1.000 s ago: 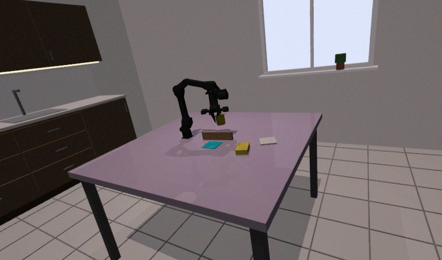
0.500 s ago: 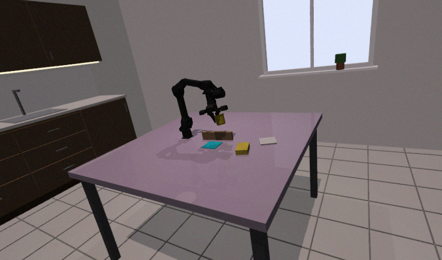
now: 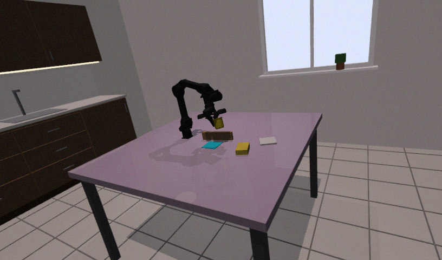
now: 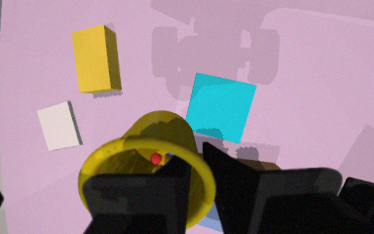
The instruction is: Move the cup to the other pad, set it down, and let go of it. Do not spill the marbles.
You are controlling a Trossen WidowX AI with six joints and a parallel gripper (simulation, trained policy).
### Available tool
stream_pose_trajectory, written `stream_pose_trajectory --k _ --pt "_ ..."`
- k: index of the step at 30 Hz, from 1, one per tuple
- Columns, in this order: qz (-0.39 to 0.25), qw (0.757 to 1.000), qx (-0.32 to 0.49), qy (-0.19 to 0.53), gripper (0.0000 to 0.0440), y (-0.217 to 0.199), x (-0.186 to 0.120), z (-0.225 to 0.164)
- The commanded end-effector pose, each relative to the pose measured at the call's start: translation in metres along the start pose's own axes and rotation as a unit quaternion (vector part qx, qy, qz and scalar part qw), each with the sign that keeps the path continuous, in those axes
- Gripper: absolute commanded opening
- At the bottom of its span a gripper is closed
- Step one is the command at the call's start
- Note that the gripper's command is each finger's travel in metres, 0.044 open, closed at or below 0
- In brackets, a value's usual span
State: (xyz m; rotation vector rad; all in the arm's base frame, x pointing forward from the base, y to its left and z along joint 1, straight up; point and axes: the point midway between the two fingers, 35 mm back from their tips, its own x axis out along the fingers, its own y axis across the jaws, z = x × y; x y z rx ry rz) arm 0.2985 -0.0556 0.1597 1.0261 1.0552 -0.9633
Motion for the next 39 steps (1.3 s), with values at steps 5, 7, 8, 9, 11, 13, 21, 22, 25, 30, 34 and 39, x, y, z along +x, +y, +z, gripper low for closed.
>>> stream_pose_trajectory --k 5,7,8,9,11,13,21,22,25,30,34,39 --pt "-0.005 1.0 0.013 -0.009 0.0 -0.009 0.021 0.013" --pt "-0.006 1.0 0.016 -0.01 0.0 -0.012 0.026 0.015" --pt "-0.006 1.0 0.018 -0.01 0.0 -0.013 0.029 0.016" --pt "-0.007 1.0 0.019 -0.011 0.0 -0.014 0.032 0.016" --pt "-0.008 1.0 0.022 -0.011 0.0001 -0.017 0.037 0.017" --pt "-0.01 1.0 0.024 -0.012 0.0002 -0.02 0.042 0.018" --pt "-0.019 0.999 0.031 -0.011 0.0016 -0.035 0.062 0.017" --pt "-0.021 0.999 0.032 -0.01 0.0019 -0.037 0.064 0.016" --pt "-0.027 0.999 0.036 -0.008 0.0032 -0.044 0.07 0.015" --pt "-0.04 0.998 0.043 -0.005 0.0059 -0.055 0.078 0.013" --pt "-0.042 0.998 0.05 -0.006 0.0097 -0.06 0.082 0.014" --pt "-0.015 0.998 0.062 -0.012 0.0175 -0.055 0.077 0.02"
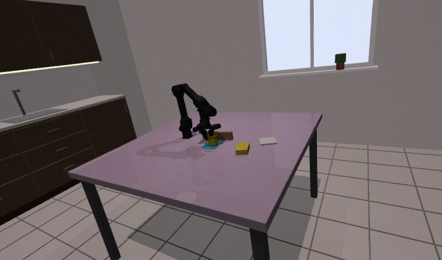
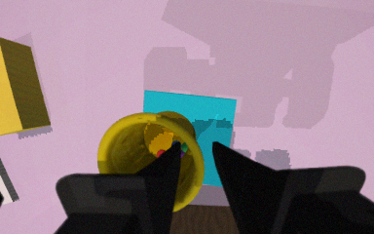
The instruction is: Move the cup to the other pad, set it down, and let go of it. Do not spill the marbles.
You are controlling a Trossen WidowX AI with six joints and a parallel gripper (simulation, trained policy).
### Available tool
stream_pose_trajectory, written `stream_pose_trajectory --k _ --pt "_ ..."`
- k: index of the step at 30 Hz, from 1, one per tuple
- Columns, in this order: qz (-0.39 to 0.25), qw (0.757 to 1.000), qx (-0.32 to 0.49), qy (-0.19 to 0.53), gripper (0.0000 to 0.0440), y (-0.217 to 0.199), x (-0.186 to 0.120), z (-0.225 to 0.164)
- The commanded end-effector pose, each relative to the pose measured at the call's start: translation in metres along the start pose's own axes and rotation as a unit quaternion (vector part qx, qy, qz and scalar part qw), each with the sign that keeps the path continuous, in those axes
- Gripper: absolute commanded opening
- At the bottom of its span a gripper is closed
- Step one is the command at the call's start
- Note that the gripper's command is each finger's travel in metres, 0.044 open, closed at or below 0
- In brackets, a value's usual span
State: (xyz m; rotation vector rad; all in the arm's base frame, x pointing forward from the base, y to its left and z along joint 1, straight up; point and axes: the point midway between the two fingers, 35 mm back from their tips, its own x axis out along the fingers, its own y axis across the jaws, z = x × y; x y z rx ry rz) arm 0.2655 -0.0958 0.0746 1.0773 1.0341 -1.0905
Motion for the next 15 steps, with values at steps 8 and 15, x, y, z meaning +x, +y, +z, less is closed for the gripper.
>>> stream_pose_trajectory --k 8,15 --pt "0.04 0.999 0.014 0.003 0.0195 0.0 -0.014 0.004" --pt "0.057 0.998 0.021 0.008 0.0233 -0.004 -0.027 0.004"
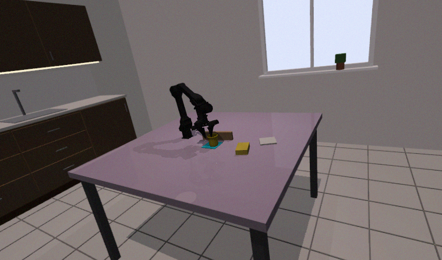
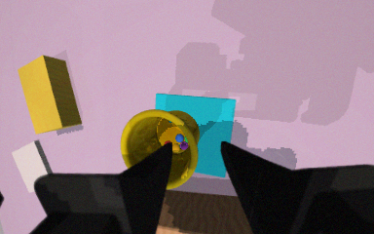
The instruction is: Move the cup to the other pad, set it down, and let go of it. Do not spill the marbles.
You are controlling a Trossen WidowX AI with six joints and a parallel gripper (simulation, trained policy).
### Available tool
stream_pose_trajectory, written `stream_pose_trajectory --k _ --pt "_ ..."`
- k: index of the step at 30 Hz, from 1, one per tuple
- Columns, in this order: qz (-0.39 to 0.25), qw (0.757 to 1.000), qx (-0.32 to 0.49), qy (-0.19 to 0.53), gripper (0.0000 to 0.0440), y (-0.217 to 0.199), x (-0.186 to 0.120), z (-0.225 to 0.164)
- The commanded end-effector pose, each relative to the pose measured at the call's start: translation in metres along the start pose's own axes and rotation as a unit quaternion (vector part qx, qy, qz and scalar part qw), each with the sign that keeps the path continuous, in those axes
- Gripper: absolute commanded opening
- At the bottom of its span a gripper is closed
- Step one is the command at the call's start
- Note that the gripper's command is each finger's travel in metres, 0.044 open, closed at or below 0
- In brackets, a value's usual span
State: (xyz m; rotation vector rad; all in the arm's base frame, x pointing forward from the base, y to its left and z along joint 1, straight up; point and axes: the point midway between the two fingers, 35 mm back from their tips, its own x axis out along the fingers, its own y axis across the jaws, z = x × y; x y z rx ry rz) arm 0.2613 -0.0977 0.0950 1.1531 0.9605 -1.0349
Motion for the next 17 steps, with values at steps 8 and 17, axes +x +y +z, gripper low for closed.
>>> stream_pose_trajectory --k 8,17 --pt "0.033 0.999 0.014 0.0 0.0272 -0.003 -0.029 0.004" --pt "0.063 0.998 0.028 -0.014 0.0402 0.0 -0.06 0.015"
